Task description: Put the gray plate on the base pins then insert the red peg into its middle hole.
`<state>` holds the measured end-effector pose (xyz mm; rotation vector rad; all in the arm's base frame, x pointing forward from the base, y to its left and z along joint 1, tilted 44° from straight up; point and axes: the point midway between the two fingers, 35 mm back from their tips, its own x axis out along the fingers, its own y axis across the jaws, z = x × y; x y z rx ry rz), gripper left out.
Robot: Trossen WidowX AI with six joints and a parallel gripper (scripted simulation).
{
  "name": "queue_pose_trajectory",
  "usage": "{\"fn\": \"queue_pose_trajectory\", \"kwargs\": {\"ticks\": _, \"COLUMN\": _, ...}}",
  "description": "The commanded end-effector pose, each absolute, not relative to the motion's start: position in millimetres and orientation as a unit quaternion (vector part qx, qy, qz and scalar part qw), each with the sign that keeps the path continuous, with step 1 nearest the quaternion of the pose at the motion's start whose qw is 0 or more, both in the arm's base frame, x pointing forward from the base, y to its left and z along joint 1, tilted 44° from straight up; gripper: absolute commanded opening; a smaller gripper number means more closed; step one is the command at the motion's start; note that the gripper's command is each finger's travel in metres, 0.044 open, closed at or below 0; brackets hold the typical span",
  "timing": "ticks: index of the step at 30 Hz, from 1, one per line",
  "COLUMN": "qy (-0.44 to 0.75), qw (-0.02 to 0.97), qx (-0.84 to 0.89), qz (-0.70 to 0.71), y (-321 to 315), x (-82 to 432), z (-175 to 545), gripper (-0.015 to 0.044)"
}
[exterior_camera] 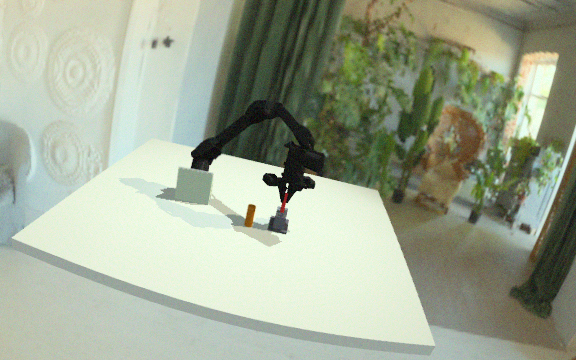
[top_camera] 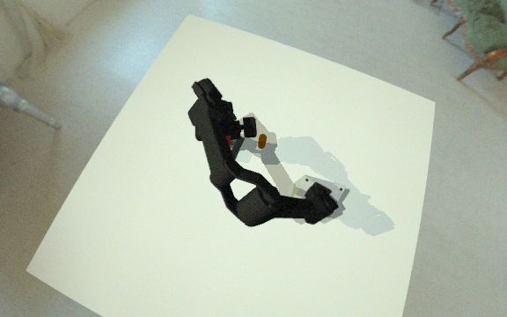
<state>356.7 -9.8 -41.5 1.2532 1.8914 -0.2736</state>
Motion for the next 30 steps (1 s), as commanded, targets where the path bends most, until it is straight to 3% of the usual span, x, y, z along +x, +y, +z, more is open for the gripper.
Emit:
{"fn": "queue_pose_trajectory", "kwargs": {"ticks": 1, "qy": 0.753, "qw": 0.415, "qx": 0.499, "qz": -0.109, "y": -9.9, "x": 356.7, "z": -41.3, "gripper": 0.0150}}
{"fn": "queue_pose_trajectory", "kwargs": {"ticks": 30, "qy": 0.751, "qw": 0.413, "qx": 0.503, "qz": -0.109, "y": -19.4, "x": 357.1, "z": -32.6, "gripper": 0.0150}}
